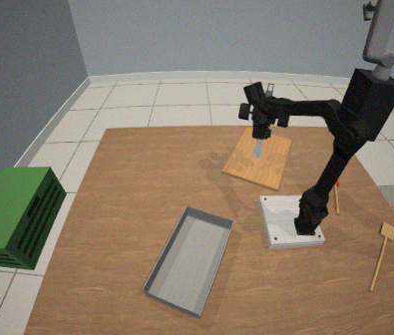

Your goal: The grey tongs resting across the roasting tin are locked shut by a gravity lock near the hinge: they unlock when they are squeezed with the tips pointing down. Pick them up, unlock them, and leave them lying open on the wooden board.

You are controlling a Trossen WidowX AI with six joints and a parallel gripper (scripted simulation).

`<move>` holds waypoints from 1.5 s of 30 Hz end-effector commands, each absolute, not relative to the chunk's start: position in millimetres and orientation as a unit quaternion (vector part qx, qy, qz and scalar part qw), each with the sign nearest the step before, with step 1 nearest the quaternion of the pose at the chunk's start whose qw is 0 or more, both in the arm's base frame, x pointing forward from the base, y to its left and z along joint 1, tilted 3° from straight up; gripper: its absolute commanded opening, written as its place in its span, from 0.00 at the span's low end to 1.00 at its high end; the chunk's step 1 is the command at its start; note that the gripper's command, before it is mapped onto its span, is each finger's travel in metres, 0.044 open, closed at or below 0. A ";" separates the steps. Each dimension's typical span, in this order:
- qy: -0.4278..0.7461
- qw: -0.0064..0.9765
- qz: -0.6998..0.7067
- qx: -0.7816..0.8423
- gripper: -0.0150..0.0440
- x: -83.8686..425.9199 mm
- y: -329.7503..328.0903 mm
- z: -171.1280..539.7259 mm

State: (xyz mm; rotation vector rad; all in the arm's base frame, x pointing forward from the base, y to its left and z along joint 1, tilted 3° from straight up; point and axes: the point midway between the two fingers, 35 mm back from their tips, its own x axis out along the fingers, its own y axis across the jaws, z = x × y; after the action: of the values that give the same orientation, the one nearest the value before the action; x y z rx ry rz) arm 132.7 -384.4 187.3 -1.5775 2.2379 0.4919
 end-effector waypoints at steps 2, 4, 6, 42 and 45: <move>0.807 0.148 0.132 -0.556 0.00 128.9 -372.2 204.8; 0.813 0.136 0.115 -0.554 0.00 127.6 -366.7 210.6; 0.817 0.129 0.104 -0.553 0.00 126.6 -363.0 214.1; 0.817 0.129 0.104 -0.553 0.00 126.6 -363.0 214.1; 0.813 0.137 0.116 -0.554 0.00 127.7 -367.0 210.3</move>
State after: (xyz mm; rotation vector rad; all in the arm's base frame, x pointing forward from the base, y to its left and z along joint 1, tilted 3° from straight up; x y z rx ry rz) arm 126.4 -363.3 210.0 -1.6036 2.3667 0.3278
